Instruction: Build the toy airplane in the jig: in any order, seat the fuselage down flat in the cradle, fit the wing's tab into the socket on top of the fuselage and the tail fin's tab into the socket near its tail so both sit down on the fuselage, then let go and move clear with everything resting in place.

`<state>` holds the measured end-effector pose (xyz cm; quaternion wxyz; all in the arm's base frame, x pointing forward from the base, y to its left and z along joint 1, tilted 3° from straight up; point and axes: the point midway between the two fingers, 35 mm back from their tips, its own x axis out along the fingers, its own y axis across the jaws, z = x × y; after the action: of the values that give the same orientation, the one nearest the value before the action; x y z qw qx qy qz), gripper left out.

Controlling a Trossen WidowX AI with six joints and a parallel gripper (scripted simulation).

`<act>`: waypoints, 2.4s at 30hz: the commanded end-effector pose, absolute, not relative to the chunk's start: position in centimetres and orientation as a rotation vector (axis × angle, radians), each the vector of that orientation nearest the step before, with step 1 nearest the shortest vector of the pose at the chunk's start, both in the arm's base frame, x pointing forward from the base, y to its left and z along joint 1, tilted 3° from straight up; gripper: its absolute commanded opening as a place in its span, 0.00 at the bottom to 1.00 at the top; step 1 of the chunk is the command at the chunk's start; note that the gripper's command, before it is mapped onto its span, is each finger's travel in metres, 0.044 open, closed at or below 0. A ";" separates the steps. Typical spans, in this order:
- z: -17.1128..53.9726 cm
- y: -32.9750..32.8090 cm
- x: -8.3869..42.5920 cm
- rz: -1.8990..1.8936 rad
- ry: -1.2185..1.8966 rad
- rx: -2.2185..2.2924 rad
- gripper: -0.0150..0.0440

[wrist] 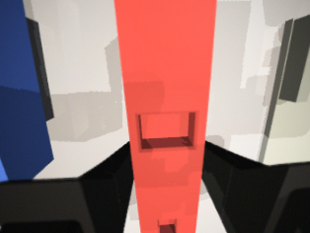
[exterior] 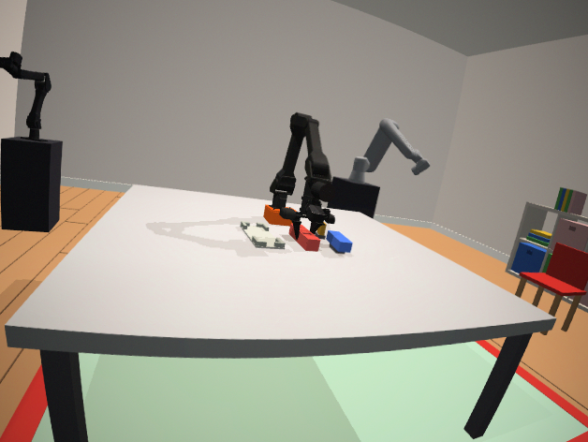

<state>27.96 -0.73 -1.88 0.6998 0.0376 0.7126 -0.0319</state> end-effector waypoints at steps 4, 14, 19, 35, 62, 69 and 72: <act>-1.1 -1.0 28.4 -0.097 1.554 0.129 0.25; 1.7 -1.0 29.0 -0.093 1.559 0.122 0.25; 3.2 -1.0 29.1 -0.090 1.564 0.115 0.25; 8.1 -0.9 28.8 -0.078 1.580 0.092 0.25; 9.4 -4.7 28.0 -0.079 1.589 0.082 0.25; 8.5 -6.8 27.6 -0.084 1.589 0.083 0.25; 8.1 -7.7 27.4 -0.086 1.589 0.084 0.25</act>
<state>27.81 -6.65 8.80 0.7024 0.0401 0.7096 -0.0390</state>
